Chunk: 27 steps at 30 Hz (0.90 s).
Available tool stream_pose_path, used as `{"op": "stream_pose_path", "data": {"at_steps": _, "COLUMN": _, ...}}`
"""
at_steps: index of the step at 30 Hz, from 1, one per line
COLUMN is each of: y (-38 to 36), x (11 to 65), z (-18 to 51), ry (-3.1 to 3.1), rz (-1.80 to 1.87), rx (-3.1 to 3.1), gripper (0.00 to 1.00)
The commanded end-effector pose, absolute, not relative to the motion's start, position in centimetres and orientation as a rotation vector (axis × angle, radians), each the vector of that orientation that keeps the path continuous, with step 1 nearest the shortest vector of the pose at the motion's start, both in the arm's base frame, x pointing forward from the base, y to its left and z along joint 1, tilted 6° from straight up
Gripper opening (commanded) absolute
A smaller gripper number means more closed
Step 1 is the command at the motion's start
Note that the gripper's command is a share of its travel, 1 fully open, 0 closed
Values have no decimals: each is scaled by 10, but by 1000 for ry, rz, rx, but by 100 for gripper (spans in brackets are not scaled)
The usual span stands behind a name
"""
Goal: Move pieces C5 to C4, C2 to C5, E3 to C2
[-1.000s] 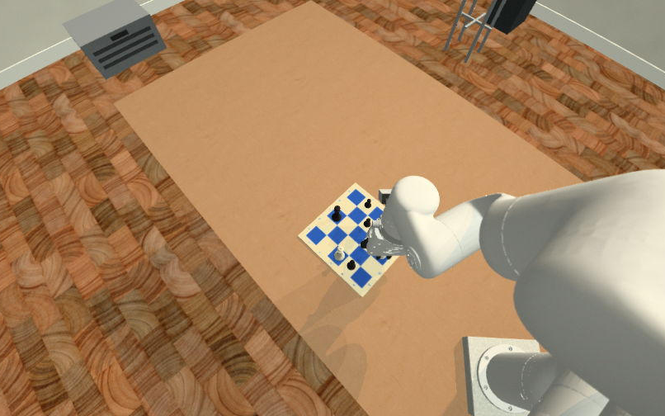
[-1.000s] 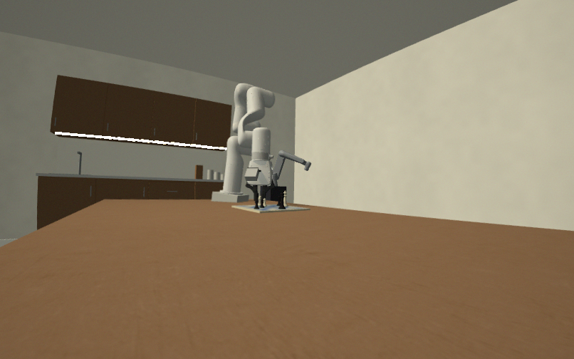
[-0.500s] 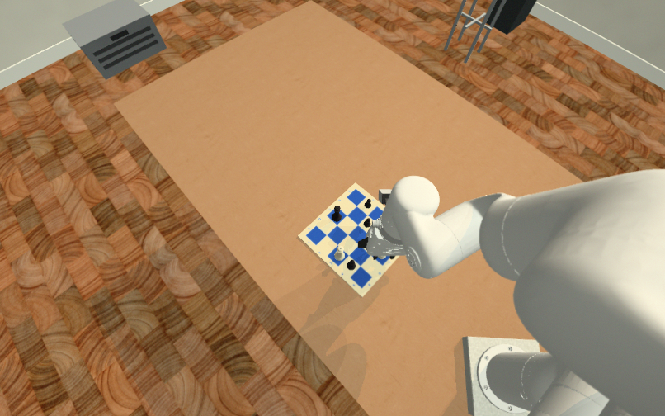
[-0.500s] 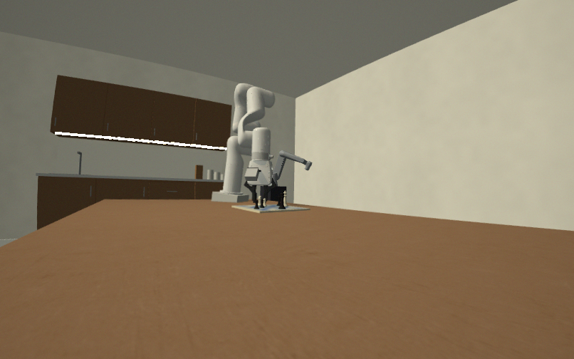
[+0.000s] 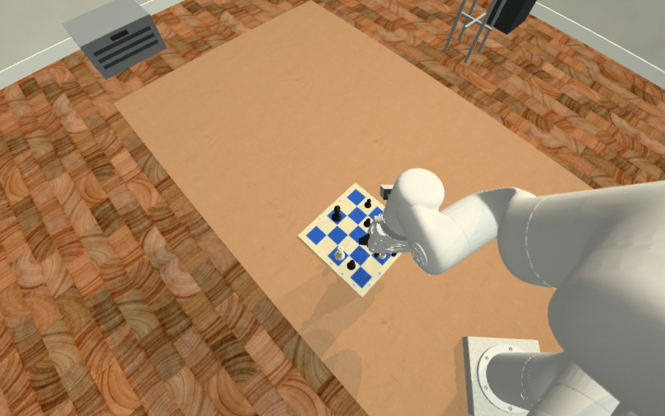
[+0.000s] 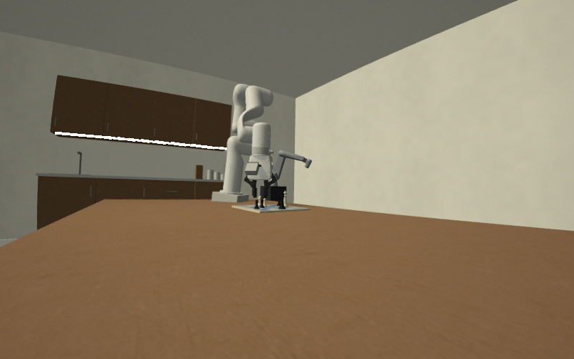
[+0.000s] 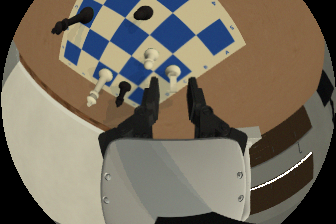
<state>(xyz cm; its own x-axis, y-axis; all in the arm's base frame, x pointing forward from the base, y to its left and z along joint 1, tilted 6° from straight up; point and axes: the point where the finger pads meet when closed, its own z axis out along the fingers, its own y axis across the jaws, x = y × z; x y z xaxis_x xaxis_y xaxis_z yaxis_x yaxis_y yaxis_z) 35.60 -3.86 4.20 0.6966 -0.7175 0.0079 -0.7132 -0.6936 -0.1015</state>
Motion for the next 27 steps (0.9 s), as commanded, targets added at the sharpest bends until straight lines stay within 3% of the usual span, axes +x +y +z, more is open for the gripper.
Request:
{"op": "stream_pose_path", "data": {"at_steps": 1, "y": -40, "x": 355, "z": 67, "ry": 1187, "rz": -76, "rx": -2809, "gripper": 37}}
{"op": "stream_pose_path", "data": {"at_steps": 18, "y": -43, "x": 351, "z": 112, "ry": 1187, "rz": -76, "rx": -2809, "gripper": 37}}
{"op": "stream_pose_path", "data": {"at_steps": 19, "y": -43, "x": 351, "z": 112, "ry": 1187, "rz": -76, "rx": -2809, "gripper": 100}}
{"op": "stream_pose_path", "data": {"at_steps": 27, "y": -43, "x": 351, "z": 112, "ry": 1187, "rz": -76, "rx": -2809, "gripper": 100}}
